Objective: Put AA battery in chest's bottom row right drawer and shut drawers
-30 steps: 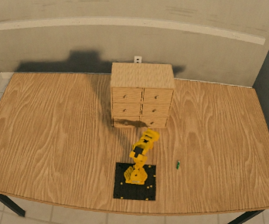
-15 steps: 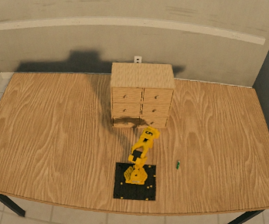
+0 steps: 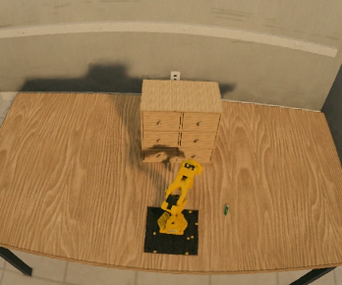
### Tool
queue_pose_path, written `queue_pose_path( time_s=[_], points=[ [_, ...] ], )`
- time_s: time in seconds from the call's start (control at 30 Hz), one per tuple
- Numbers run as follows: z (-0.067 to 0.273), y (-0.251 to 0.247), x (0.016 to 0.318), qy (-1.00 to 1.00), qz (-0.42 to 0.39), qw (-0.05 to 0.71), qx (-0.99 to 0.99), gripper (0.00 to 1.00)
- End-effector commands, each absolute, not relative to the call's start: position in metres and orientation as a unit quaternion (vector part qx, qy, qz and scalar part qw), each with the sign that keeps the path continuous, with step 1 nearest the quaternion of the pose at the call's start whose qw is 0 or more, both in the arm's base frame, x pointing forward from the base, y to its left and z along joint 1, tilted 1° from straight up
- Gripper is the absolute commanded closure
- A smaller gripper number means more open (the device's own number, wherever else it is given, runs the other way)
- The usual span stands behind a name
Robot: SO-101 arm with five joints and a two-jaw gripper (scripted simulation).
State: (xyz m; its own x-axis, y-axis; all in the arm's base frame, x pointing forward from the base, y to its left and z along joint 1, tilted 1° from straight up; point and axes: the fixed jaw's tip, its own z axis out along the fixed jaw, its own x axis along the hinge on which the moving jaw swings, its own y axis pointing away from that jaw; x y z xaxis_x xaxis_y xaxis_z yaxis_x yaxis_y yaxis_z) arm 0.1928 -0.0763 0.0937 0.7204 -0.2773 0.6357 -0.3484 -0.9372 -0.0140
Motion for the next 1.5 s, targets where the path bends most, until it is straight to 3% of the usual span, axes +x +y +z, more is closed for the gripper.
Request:
queue_pose_path(
  time_s=[0.0,0.67,1.47],
  points=[
    [0.103,-0.072,0.186,-0.171,0.325,0.047,0.929,0.79],
    [0.129,-0.054,0.139,-0.176,0.259,0.035,0.949,0.79],
    [0.129,-0.054,0.139,-0.176,0.259,0.035,0.949,0.79]
  ],
)
